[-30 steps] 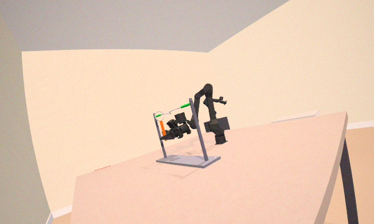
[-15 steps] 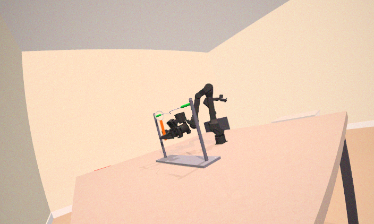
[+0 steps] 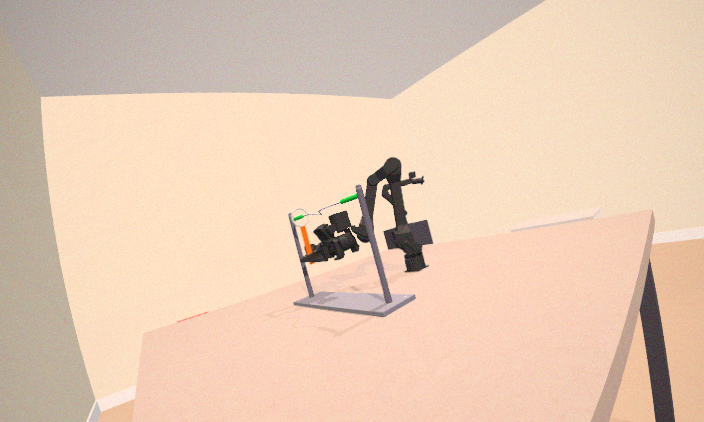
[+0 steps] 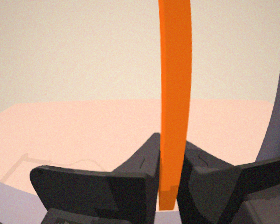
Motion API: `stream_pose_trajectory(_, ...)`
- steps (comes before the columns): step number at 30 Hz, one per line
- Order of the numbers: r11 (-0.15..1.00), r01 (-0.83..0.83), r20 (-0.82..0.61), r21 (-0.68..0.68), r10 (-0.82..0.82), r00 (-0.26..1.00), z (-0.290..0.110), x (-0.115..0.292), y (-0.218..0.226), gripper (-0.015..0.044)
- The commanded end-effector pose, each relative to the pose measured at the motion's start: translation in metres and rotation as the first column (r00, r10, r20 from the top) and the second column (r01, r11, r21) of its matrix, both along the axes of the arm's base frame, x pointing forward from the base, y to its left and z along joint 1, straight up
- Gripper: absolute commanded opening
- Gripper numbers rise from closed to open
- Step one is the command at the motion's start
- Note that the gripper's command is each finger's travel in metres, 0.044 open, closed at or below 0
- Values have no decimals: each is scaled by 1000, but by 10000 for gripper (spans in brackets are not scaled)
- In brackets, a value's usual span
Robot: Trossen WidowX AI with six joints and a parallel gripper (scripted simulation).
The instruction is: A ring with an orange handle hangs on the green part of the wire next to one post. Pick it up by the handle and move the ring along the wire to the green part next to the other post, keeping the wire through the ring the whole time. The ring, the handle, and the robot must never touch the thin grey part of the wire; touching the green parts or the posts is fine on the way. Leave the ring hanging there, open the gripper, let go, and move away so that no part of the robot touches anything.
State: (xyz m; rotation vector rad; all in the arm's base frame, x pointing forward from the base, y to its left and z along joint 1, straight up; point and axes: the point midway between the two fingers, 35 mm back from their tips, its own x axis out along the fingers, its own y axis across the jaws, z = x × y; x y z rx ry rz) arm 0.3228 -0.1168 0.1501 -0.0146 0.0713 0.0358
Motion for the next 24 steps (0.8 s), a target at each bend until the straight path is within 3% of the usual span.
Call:
stream_pose_trajectory(1, 1000, 1, 1, 1, -1, 1000, 1, 0, 0, -150)
stream_pose_trajectory(13, 1000, 0, -22, 1, 0, 1000, 1, -3, 6, -150)
stream_pose_trajectory(24, 1000, 1, -164, -3, -1, 986, 3, -20, 12, -150)
